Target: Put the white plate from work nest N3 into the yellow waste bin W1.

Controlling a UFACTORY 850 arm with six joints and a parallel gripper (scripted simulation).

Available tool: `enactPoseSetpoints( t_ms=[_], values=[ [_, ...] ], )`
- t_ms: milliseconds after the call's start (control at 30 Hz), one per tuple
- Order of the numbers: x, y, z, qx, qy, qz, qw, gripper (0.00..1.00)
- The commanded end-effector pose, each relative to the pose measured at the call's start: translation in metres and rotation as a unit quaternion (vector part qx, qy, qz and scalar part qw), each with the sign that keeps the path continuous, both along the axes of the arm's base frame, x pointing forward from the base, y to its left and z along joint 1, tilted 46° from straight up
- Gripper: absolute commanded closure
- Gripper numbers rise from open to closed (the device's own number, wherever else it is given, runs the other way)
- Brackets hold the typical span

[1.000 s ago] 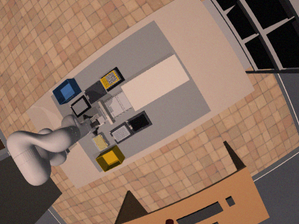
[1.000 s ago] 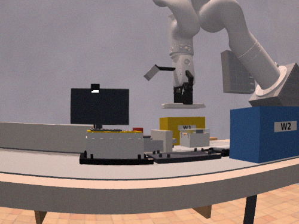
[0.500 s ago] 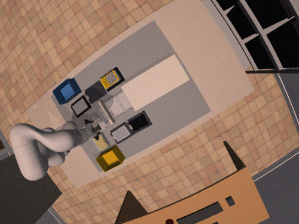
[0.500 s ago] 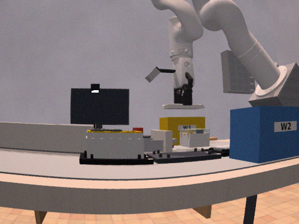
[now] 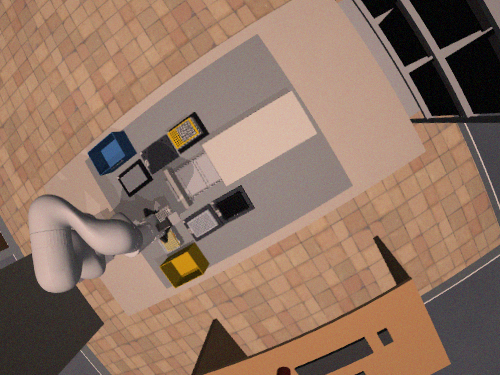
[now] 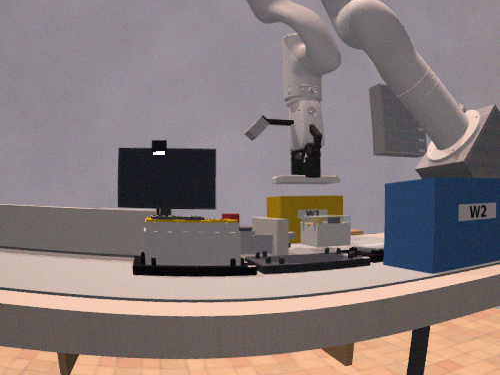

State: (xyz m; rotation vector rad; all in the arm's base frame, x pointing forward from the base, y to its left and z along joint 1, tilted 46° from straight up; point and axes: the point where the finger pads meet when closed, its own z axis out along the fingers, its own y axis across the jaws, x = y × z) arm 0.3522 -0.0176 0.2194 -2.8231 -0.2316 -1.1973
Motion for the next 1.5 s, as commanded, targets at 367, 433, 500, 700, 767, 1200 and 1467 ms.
enactPoseSetpoints(
  t_ms=[367,433,500,700,767,1200,1467],
  values=[
    [-0.002,-0.034,-0.009,0.002,0.000,0.002,1.000,1.00],
    [-0.003,-0.040,-0.010,0.002,0.000,0.002,1.000,1.00],
    [-0.003,-0.045,-0.011,0.002,0.000,0.002,1.000,1.00],
    [-0.004,-0.060,-0.015,0.002,0.000,0.002,1.000,1.00],
    [-0.005,-0.065,-0.017,0.002,0.000,0.002,1.000,1.00],
    [-0.007,-0.094,-0.024,0.002,0.000,0.002,1.000,1.00],
    [-0.008,-0.112,-0.028,0.002,0.000,0.002,1.000,1.00]
  ],
)
